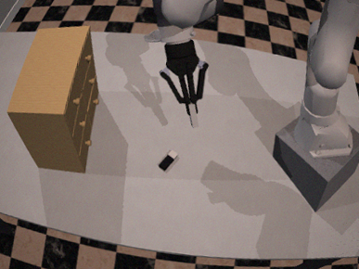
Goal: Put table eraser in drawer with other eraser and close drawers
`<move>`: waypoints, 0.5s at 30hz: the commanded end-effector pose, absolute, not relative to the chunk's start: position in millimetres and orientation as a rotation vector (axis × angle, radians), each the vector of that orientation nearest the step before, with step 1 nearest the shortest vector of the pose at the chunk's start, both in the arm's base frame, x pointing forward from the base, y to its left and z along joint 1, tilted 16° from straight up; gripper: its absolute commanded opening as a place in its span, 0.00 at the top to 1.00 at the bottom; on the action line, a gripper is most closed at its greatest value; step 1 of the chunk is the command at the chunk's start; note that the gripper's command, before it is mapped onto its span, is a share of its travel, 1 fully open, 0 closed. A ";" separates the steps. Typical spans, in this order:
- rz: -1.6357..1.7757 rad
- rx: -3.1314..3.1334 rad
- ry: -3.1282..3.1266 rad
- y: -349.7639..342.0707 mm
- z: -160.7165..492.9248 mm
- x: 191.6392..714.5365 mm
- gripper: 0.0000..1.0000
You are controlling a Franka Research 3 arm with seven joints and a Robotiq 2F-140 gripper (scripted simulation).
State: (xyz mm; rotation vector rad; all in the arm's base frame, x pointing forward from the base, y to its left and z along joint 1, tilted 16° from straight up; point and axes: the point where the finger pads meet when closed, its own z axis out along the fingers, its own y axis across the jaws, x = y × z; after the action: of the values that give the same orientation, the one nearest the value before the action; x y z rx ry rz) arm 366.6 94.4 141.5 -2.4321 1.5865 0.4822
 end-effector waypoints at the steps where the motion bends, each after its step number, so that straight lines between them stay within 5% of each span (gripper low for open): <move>1: 0.393 -2.585 1.335 85.3 142.0 370.3 1.00; 15: 0.156 -2.900 0.891 50.8 160.3 392.7 1.00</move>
State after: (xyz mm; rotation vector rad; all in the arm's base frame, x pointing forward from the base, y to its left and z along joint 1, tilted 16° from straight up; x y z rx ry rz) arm 388.4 58.0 159.2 -2.8146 1.1219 0.2121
